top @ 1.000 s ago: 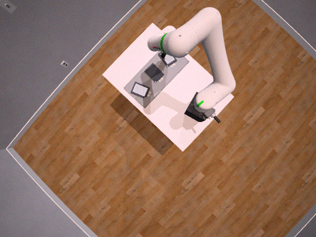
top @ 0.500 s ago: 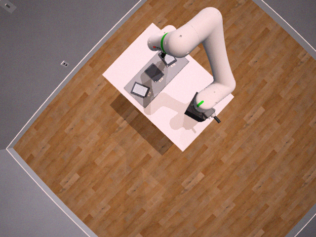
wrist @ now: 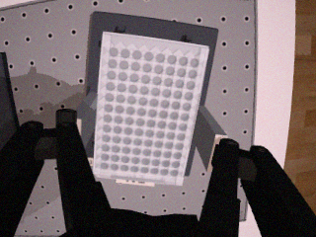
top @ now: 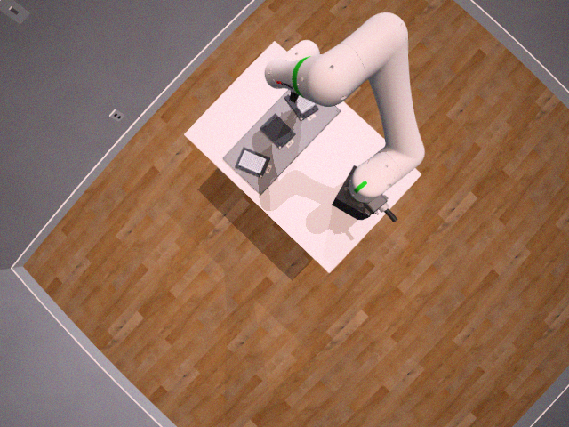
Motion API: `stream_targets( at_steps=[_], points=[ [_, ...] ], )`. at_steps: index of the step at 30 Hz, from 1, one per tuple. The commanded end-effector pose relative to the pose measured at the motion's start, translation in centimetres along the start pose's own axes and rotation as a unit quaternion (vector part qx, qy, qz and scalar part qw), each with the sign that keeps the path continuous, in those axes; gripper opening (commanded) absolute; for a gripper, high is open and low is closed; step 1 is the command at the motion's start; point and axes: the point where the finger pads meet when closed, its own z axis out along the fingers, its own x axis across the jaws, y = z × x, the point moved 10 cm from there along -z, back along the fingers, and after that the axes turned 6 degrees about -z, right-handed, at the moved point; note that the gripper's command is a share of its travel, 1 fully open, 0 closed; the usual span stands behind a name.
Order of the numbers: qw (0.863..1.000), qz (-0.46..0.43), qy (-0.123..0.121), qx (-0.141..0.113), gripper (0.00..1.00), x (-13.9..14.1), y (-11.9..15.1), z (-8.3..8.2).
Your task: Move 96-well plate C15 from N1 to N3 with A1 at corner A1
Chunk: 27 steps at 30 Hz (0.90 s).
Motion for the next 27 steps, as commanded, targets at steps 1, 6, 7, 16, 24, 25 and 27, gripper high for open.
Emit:
stream_targets(
  at_steps=[1, 6, 7, 16, 24, 25, 27],
  points=[
    [1.0, 0.0, 0.0, 0.0, 0.0, 0.01, -0.02, -0.47],
    [1.0, 0.0, 0.0, 0.0, 0.0, 0.01, -0.02, -1.1],
    [1.0, 0.0, 0.0, 0.0, 0.0, 0.01, -0.02, -1.16],
    [1.0, 0.0, 0.0, 0.0, 0.0, 0.01, -0.02, -1.26],
    [1.0, 0.0, 0.0, 0.0, 0.0, 0.01, -0.02, -1.26],
    [1.0, 0.0, 0.0, 0.0, 0.0, 0.01, -0.02, -1.26],
    [1.0, 0.0, 0.0, 0.0, 0.0, 0.01, -0.02, -1.26]
  ],
)
